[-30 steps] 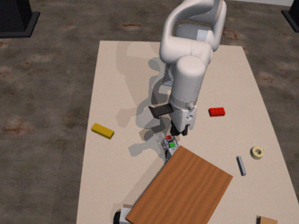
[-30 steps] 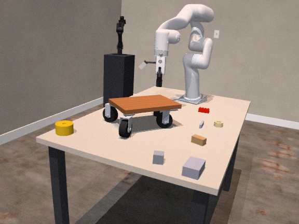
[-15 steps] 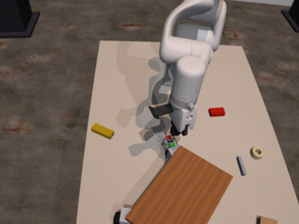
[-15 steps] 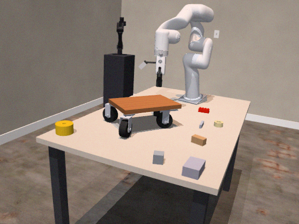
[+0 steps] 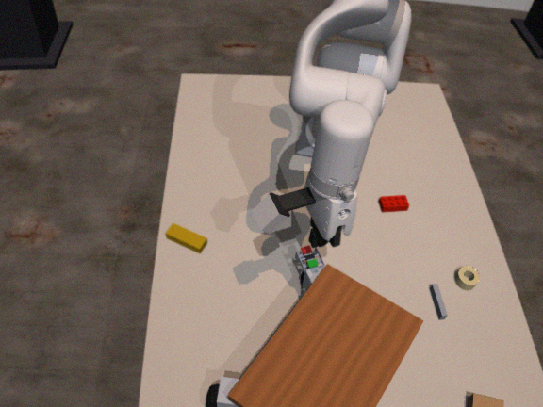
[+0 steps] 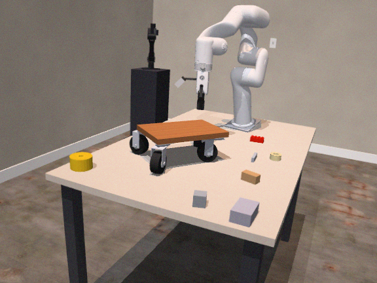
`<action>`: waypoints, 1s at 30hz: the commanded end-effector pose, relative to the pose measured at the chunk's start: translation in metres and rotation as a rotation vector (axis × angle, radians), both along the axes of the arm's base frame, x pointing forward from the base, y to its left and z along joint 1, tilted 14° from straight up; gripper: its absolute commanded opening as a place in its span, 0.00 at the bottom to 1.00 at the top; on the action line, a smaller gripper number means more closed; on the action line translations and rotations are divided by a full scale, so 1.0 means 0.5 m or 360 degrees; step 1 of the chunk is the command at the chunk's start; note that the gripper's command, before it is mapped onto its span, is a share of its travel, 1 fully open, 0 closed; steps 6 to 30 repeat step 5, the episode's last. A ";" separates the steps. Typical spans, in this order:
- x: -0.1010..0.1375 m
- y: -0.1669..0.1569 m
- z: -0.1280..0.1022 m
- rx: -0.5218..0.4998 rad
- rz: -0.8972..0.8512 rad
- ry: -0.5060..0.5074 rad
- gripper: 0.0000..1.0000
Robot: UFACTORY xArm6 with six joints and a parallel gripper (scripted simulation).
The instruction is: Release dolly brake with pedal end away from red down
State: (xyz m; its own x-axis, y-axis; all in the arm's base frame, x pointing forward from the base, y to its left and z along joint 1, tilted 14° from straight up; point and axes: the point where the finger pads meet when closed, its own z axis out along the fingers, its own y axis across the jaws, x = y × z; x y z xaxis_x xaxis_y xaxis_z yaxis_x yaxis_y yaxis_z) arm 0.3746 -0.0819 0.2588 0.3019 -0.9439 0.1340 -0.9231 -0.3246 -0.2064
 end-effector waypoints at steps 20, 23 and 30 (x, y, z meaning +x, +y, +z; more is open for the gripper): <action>0.002 0.000 0.003 -0.0001 0.0000 -0.0006 0.00; 0.002 0.000 0.003 -0.0001 0.0000 -0.0006 0.00; 0.002 0.000 0.003 -0.0001 0.0000 -0.0006 0.00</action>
